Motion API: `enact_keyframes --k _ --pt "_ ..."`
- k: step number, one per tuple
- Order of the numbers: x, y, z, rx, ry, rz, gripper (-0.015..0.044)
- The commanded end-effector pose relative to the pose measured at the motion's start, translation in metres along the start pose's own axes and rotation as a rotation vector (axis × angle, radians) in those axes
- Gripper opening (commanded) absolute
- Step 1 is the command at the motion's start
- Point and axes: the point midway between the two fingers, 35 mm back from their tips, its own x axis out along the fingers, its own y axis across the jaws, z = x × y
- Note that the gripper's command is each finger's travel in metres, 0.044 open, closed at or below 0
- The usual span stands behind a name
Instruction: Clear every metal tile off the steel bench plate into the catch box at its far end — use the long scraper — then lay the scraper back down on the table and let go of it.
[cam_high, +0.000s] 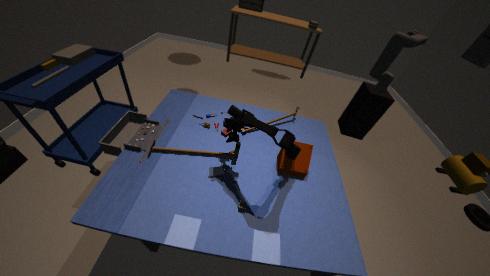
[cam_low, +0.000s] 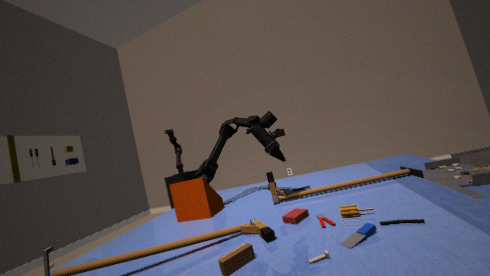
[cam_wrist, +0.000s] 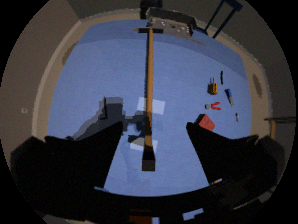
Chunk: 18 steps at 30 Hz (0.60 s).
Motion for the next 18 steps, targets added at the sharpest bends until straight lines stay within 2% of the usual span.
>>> enact_keyframes --k 1,18 --pt "-0.007 0.0 -0.008 -0.001 -0.017 0.002 0.044" --pt "-0.031 0.0 -0.042 0.003 -0.075 -0.006 0.044"
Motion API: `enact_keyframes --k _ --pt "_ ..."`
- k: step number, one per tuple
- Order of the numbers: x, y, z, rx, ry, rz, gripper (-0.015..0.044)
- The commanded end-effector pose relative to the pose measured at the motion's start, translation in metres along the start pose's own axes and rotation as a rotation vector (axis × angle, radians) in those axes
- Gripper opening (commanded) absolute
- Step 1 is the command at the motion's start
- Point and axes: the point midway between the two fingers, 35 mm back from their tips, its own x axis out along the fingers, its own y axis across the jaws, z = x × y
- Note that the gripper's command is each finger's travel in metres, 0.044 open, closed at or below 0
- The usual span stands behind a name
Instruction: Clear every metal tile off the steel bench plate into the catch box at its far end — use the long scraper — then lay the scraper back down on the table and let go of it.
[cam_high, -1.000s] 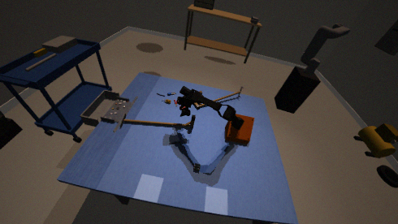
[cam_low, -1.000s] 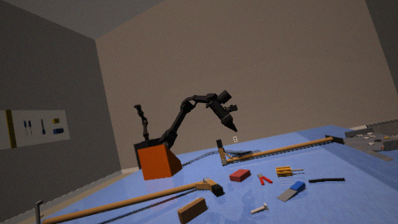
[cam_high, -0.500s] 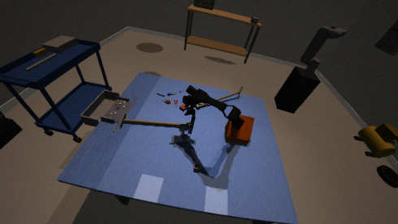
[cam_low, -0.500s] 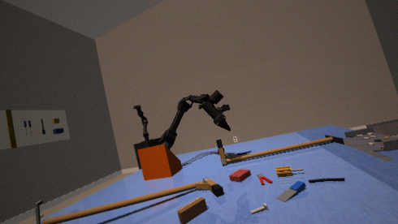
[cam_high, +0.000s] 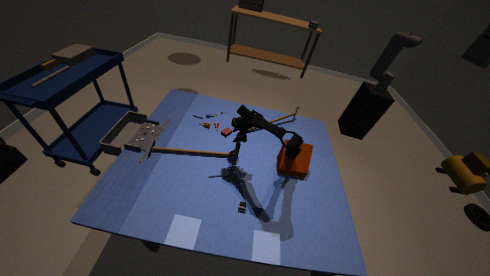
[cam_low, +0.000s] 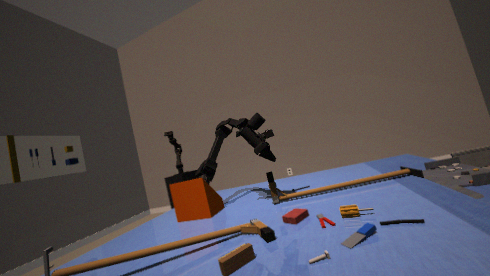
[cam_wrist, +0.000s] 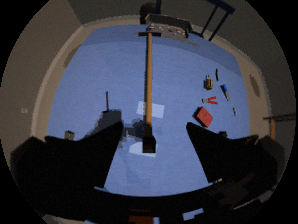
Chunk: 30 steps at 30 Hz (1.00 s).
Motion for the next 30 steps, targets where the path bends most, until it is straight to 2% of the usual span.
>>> enact_keyframes --k 1,30 --pt "-0.007 0.0 -0.009 -0.001 -0.017 0.001 0.044" --pt "-0.034 0.005 -0.067 0.001 -0.105 -0.015 0.044"
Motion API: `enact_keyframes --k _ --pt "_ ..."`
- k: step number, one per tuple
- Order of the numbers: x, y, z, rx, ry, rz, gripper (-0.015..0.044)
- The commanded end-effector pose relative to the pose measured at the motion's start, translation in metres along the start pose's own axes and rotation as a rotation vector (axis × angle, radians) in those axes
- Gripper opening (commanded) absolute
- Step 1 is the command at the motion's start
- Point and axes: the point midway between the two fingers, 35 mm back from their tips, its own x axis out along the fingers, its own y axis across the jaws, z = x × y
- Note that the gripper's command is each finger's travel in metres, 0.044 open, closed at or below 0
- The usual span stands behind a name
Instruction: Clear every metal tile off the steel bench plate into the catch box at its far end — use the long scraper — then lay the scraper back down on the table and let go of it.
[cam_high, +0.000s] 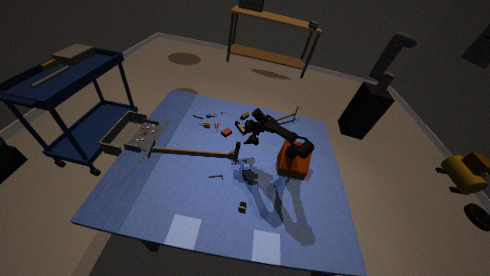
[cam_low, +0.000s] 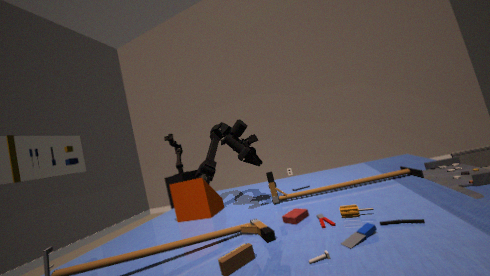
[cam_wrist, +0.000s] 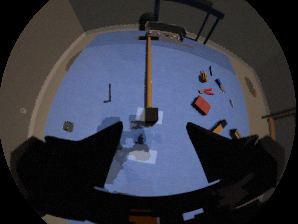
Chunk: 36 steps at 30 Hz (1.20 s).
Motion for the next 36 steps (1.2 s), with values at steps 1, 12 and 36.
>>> enact_keyframes --k 1,12,36 --pt "0.0 0.001 -0.004 -0.005 -0.008 0.002 0.044" --pt "0.025 0.001 -0.023 -0.004 -0.008 0.002 0.044" --pt "0.058 0.0 -0.025 -0.007 -0.002 -0.001 0.044"
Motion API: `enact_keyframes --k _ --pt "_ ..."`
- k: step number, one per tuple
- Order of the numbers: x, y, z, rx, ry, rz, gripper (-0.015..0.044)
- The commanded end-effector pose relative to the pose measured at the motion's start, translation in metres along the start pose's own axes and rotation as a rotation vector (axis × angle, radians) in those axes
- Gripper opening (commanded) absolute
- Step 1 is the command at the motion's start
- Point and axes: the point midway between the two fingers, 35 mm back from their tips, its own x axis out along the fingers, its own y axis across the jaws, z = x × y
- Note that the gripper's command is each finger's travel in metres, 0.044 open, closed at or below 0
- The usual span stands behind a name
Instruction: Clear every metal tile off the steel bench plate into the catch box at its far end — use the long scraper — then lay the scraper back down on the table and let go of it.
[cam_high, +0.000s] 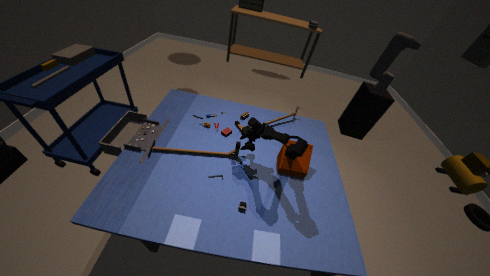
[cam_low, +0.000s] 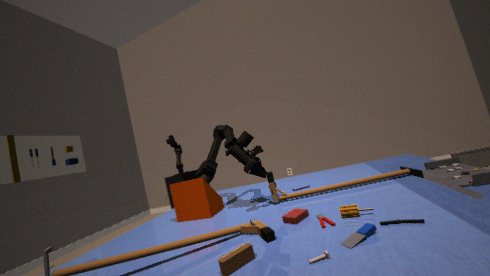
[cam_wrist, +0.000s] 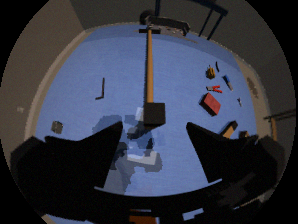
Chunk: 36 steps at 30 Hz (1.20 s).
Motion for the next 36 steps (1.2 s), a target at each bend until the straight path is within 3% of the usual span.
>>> enact_keyframes --k 1,32,36 --pt "0.007 -0.001 0.001 0.001 0.001 -0.004 0.044" --pt "0.057 0.004 -0.001 0.004 -0.009 0.005 0.044" --pt "0.053 0.003 -0.001 0.002 -0.006 0.006 0.0335"
